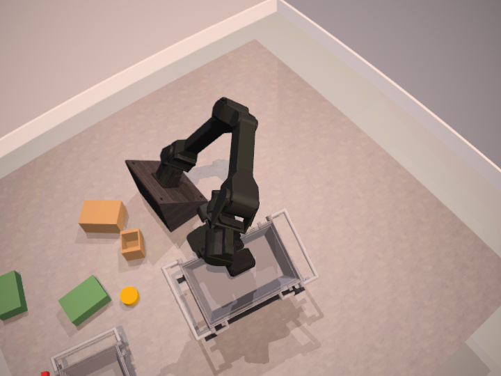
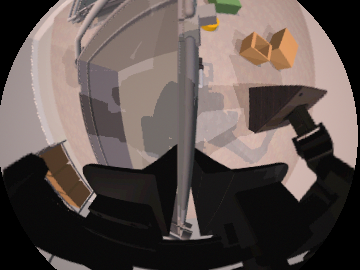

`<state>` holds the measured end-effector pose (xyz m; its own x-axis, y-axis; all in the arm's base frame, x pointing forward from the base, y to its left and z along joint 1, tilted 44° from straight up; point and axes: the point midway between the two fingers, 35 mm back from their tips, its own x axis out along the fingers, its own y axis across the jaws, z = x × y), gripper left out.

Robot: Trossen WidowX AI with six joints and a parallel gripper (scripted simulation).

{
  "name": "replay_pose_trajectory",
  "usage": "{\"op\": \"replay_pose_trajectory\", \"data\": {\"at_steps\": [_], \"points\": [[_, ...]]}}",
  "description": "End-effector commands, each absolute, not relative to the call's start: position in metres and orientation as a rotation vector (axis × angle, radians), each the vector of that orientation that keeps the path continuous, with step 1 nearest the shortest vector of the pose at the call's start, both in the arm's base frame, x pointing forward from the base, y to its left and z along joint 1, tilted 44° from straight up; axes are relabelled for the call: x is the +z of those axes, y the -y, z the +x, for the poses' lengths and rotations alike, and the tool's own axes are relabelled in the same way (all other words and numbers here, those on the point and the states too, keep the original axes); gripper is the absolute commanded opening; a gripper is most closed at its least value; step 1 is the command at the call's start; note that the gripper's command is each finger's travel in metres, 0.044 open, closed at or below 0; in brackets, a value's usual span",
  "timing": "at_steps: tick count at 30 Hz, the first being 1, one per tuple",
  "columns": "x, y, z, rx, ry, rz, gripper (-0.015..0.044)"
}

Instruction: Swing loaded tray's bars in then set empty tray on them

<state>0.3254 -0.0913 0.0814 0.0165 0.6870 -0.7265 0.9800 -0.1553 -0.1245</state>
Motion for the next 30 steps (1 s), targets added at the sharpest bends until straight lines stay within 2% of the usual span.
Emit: {"op": "replay_pose_trajectory", "data": {"at_steps": [1, 30], "points": [[0.084, 0.097, 0.327, -0.94, -1.674, 1.9, 0.0], [0.055, 0.07, 0.33, -0.94, -1.673, 1.901, 0.0]]}}
